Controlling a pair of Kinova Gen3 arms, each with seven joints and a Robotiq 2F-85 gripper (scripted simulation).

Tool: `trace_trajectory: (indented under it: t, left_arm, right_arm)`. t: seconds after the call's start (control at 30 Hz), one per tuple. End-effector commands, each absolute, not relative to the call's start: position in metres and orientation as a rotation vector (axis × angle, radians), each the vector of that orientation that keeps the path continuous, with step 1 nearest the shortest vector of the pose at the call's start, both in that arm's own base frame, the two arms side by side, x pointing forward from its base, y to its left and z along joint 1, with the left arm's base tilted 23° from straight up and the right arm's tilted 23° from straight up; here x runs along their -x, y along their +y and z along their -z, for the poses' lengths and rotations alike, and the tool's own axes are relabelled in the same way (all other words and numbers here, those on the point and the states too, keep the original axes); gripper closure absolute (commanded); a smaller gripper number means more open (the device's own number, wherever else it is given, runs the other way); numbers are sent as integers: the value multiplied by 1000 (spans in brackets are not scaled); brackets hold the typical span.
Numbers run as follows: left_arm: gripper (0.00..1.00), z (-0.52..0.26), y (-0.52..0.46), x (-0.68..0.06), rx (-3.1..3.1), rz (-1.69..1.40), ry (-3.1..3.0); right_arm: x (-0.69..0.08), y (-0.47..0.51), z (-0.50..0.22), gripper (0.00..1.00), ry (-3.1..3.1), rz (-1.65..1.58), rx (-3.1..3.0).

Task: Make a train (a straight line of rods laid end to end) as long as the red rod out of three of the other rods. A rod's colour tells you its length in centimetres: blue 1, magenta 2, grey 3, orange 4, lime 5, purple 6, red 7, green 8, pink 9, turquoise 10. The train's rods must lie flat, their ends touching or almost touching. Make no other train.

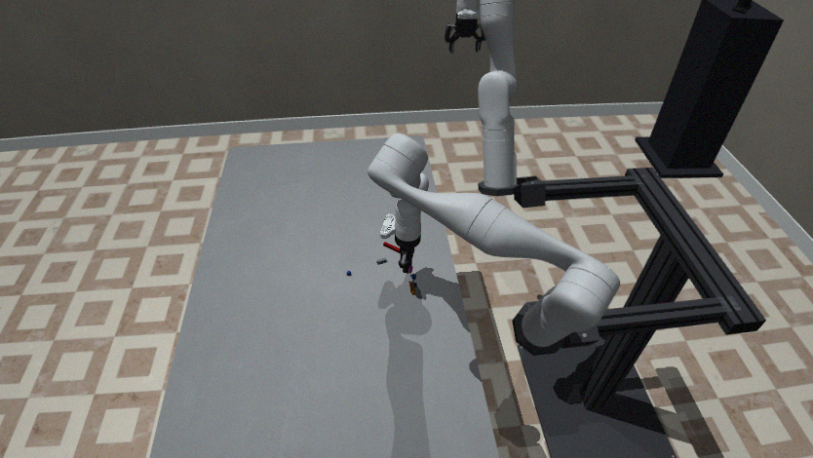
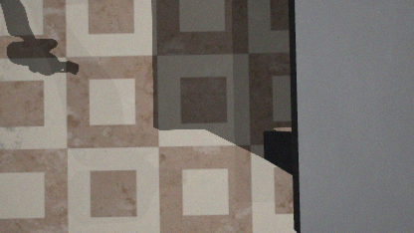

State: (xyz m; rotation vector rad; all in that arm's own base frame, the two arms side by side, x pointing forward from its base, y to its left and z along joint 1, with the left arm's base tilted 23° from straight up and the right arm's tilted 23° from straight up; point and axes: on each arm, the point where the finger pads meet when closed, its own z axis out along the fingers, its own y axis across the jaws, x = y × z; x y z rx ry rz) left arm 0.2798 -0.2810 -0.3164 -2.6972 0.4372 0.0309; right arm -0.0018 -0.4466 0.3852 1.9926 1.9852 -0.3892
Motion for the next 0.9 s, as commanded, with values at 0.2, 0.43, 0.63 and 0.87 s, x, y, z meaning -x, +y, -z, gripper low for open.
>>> trace_trajectory:
  t: [0.2, 0.43, 0.63, 0.87]
  left_arm:
    - [729, 263, -304, -278, 2698, -30, 437]
    - [729, 257, -307, -277, 2698, -30, 437]
    - [729, 257, -307, -277, 2698, -30, 437]
    - [729, 271, -340, -285, 2699, -29, 437]
  right_arm:
    - [2, -447, -386, 2, 1984, 390, -1992]
    - [2, -447, -386, 2, 1984, 390, -1992]
    - [2, -447, -386, 2, 1984, 390, -1992]
    - [2, -447, -386, 2, 1984, 390, -1992]
